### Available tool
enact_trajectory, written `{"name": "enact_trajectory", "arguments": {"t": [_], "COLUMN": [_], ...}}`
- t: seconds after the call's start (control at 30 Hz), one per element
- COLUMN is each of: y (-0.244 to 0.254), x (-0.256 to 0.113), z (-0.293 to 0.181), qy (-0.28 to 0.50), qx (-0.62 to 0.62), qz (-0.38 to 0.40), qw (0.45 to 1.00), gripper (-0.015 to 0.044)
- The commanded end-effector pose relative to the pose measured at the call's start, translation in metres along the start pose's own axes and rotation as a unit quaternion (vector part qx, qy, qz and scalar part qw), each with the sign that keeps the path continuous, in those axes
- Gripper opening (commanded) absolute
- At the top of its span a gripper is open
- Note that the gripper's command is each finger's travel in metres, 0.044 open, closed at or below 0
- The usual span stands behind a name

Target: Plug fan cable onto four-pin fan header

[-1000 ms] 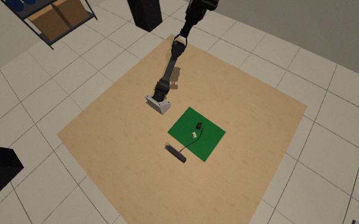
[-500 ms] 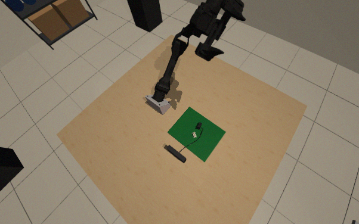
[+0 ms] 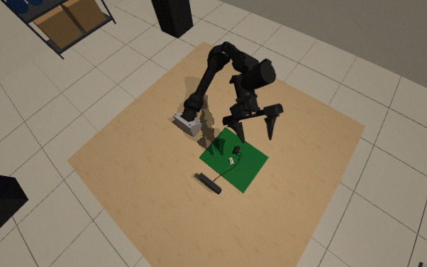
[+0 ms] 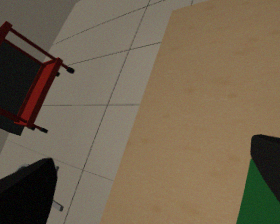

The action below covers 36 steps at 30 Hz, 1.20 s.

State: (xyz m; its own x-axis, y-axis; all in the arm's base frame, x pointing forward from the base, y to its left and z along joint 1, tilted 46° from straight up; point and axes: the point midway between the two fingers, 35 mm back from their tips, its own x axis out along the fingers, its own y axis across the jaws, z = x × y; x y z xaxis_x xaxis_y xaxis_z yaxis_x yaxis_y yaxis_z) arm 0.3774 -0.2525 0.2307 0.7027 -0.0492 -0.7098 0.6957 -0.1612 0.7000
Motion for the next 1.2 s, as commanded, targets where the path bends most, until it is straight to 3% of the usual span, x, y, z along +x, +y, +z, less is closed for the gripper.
{"name": "enact_trajectory", "arguments": {"t": [0.0, 0.23, 0.5, 1.17], "y": [-0.041, -0.112, -0.177, -0.214], "x": [0.036, 0.07, 0.071, 0.102], "z": [-0.035, -0.102, -0.181, -0.225], "qy": [0.097, 0.275, 0.475, 0.48], "qx": [-0.014, -0.014, 0.046, 0.048], "qz": [-0.084, -0.214, -0.331, -0.332], "qw": [0.992, 0.937, 0.814, 0.811], "gripper": [0.044, 0.044, 0.044, 0.044]}}
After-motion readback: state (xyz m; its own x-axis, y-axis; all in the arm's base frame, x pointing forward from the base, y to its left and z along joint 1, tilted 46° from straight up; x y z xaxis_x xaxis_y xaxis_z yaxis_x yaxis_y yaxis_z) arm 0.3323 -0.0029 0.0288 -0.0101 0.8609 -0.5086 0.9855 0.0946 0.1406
